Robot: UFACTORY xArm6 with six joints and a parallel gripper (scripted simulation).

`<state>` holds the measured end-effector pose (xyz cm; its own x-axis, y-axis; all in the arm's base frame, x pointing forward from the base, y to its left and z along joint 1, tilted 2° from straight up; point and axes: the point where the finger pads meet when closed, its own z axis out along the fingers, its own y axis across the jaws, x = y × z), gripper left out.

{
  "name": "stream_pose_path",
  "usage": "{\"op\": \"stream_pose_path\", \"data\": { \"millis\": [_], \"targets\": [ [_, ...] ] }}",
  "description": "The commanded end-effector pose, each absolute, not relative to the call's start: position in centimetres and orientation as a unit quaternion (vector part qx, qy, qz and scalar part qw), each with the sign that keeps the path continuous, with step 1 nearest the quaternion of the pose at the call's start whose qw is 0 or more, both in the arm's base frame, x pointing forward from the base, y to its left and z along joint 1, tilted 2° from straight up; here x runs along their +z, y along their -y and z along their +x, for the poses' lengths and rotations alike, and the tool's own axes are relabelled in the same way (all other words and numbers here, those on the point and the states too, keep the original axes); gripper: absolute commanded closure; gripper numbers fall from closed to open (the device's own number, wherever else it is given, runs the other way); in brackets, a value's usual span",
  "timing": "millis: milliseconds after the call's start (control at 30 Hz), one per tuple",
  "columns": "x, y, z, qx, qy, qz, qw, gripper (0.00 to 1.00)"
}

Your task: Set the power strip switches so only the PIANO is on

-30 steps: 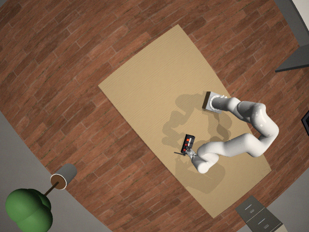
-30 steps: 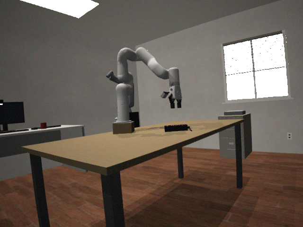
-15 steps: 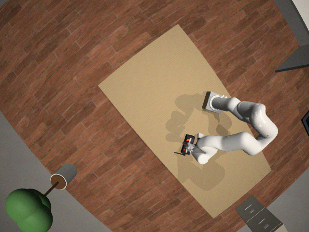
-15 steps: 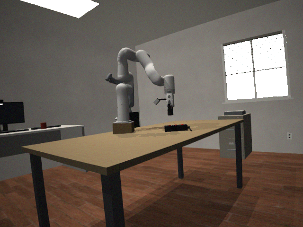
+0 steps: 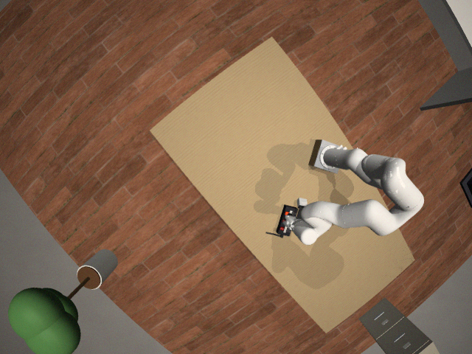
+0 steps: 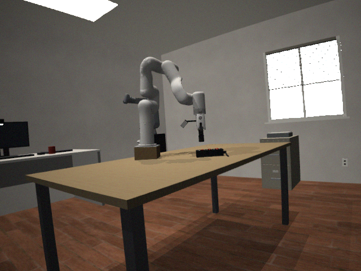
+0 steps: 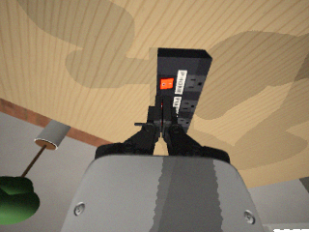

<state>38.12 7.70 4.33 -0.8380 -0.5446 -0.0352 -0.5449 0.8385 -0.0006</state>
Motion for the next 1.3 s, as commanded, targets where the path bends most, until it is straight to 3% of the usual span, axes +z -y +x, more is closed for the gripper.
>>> {"op": "stream_pose_path", "data": {
  "millis": [0,1267],
  "targets": [
    [4.43,-7.71,38.24,0.005,-0.959,-0.284,0.018,1.00],
    [3.88,-7.71,38.25,0.005,-0.959,-0.284,0.019,1.00]
  ]
}}
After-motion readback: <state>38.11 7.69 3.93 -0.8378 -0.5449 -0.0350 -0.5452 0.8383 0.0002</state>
